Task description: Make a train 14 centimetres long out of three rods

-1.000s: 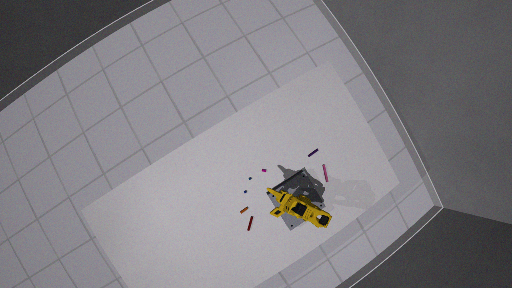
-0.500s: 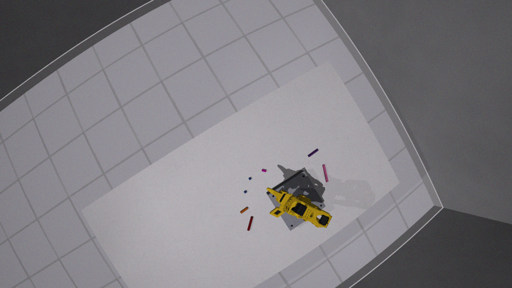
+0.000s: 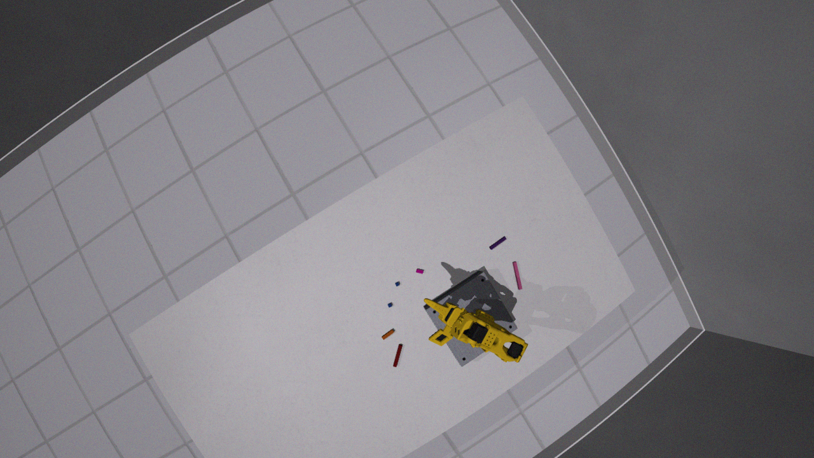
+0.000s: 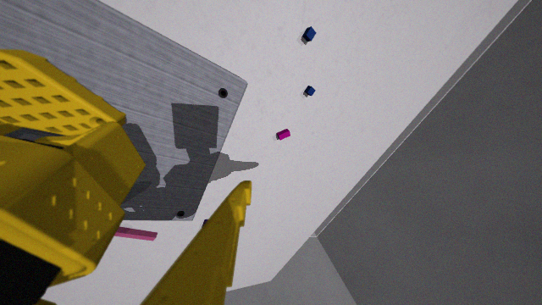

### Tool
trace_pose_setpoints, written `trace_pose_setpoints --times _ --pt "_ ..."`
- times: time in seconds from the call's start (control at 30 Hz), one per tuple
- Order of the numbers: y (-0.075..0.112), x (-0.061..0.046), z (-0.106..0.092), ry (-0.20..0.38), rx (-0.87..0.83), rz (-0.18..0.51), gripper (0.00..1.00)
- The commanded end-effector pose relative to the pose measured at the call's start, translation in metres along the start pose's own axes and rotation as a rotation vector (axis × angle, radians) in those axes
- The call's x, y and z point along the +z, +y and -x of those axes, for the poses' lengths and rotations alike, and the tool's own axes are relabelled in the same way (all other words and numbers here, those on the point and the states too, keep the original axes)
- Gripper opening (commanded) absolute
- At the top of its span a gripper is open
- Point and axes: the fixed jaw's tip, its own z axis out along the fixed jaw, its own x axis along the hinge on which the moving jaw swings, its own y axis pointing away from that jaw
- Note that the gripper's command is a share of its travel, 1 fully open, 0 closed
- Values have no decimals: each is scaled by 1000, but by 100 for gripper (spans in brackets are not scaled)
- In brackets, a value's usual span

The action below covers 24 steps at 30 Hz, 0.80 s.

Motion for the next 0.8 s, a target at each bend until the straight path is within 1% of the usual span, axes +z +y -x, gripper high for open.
trace_pose_setpoints --times 0.0,0.33,0.53,0.77 --pt "0 1 -2 3 8 4 100" --pt "0 1 -18 39 130 3 100" --pt "5 -1 -43 100 337 0 100" --pt "20 -6 -75 182 615 -3 100"
